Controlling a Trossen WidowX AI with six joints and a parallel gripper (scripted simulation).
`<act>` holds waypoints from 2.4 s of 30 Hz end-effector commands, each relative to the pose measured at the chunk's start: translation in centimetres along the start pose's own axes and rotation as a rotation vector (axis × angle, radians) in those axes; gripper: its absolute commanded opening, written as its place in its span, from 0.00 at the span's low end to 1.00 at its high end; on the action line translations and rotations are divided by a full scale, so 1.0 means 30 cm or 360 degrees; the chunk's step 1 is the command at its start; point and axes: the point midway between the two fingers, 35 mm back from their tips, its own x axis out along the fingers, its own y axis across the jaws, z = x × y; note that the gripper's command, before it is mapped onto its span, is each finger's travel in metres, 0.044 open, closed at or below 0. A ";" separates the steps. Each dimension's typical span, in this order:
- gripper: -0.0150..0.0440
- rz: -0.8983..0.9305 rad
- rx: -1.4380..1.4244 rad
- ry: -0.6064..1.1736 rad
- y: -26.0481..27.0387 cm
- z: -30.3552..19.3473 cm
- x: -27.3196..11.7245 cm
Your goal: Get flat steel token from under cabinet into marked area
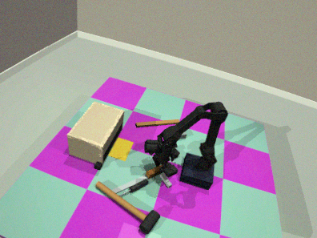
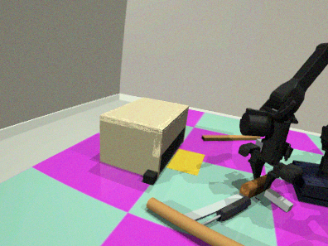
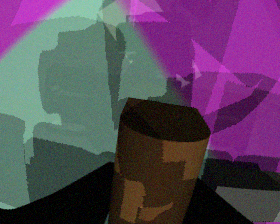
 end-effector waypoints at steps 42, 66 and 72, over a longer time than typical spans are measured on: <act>0.25 -0.0003 0.0185 0.0014 -0.029 -0.038 -0.004; 0.25 -0.0001 -0.0124 0.0014 -0.030 -0.039 -0.004; 0.25 0.0000 -0.0201 0.0014 -0.030 -0.039 -0.004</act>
